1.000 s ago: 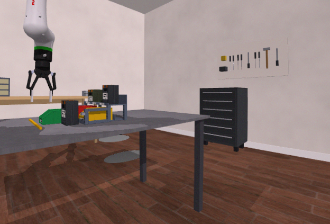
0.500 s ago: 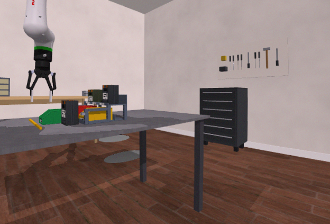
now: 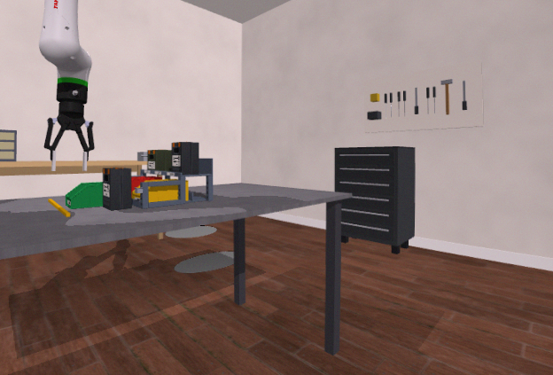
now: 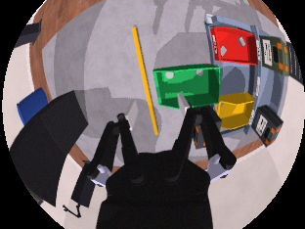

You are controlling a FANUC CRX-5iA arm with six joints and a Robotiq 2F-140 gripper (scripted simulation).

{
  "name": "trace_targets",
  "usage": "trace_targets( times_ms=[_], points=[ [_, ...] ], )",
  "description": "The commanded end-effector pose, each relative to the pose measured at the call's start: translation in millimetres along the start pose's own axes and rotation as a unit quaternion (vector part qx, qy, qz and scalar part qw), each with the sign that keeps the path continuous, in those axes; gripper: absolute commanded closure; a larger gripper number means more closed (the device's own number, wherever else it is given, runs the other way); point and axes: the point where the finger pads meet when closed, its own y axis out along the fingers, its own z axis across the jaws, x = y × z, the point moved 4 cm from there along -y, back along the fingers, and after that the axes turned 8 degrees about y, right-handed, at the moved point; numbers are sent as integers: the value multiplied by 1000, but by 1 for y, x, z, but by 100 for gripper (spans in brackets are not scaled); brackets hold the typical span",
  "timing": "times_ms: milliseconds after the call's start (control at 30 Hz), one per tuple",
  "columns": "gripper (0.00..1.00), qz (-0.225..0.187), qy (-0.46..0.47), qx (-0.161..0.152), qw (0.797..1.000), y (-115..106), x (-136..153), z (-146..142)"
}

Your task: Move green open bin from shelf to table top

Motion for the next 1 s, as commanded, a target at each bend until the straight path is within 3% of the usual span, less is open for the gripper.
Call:
trace_targets(
  times_ms=[0, 967],
  points=[
    [43, 9, 0, 4, 1000, 0, 1, 0],
    [43, 23, 0, 10, 1000, 0, 2, -1]
  ],
)
